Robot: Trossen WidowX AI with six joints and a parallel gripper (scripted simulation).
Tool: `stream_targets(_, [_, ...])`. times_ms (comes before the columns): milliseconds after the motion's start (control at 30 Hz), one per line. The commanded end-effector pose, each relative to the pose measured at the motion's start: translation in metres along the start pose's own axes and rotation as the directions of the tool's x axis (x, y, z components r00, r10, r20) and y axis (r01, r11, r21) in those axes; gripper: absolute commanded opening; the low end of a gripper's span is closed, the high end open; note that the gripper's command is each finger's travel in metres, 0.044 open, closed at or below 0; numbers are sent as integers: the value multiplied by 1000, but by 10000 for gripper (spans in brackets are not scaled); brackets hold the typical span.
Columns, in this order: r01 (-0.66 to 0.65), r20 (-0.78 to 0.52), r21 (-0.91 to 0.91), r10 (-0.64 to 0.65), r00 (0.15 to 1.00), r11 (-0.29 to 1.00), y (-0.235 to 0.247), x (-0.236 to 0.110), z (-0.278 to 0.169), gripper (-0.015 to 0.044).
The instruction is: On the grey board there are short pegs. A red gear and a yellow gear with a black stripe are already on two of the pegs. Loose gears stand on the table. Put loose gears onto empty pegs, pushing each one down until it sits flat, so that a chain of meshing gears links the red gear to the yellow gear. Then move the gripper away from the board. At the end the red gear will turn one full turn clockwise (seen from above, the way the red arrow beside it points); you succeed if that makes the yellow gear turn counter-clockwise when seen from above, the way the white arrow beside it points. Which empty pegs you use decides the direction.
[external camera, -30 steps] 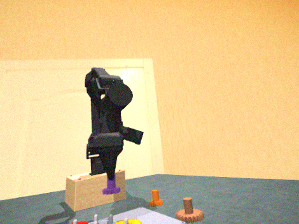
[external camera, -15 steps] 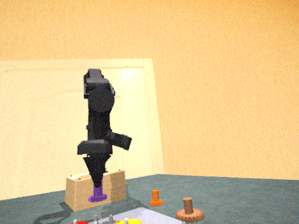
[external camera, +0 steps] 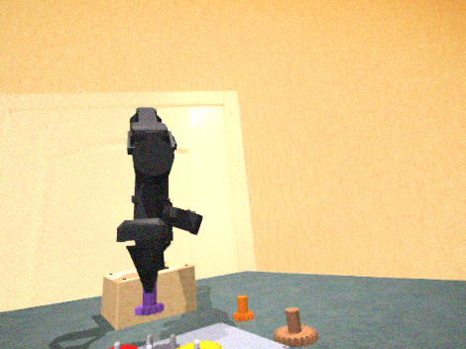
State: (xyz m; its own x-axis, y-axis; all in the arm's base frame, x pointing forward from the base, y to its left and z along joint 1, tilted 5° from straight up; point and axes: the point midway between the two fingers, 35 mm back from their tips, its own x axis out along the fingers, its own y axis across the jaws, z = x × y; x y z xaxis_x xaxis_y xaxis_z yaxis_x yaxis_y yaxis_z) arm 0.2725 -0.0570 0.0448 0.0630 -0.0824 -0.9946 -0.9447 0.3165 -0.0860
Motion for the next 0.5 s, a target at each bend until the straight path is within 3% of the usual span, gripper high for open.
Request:
stream_targets(0, [0,2,-3,0,1000,1000,1,0,0,0])
stream_targets(467, [0,2,-112,0,1000,994,1,7,0,0])
